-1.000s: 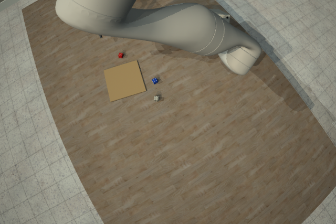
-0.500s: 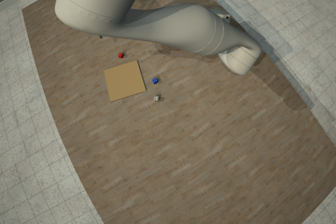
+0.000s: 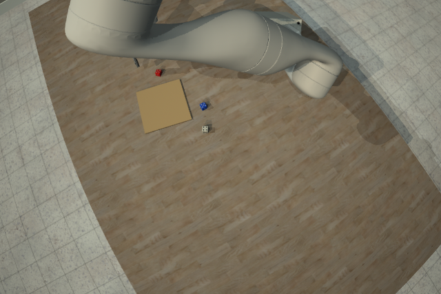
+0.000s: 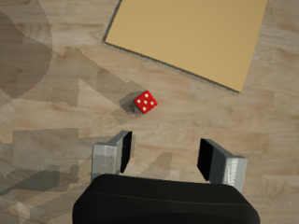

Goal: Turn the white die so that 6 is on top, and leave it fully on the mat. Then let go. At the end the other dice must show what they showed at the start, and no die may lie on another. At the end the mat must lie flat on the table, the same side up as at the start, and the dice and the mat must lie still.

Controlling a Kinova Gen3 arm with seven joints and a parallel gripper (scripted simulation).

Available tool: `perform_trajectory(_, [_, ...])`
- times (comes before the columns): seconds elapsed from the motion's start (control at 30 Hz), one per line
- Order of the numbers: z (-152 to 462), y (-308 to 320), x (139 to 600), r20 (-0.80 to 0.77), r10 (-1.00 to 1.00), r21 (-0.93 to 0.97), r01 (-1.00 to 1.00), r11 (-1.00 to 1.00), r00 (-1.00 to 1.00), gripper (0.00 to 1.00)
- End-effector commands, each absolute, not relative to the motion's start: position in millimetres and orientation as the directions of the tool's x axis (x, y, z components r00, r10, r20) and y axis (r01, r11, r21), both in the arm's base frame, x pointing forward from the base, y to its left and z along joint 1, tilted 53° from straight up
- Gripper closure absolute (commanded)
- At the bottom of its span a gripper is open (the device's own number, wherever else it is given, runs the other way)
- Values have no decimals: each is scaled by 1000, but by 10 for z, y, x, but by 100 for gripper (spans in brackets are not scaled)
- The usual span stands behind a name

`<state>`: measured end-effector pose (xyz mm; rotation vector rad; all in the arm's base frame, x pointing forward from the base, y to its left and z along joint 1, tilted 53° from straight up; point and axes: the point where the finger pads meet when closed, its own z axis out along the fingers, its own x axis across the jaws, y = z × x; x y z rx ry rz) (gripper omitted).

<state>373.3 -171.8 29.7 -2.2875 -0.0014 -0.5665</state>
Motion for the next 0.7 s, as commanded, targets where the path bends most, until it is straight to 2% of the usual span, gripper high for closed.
perform_trajectory(0.0, [186, -1530, 3758, 385, -163, -700, 172, -693, 908, 0])
perform_trajectory(0.67, [142, -1479, 3786, 385, -163, -700, 172, -693, 908, 0])
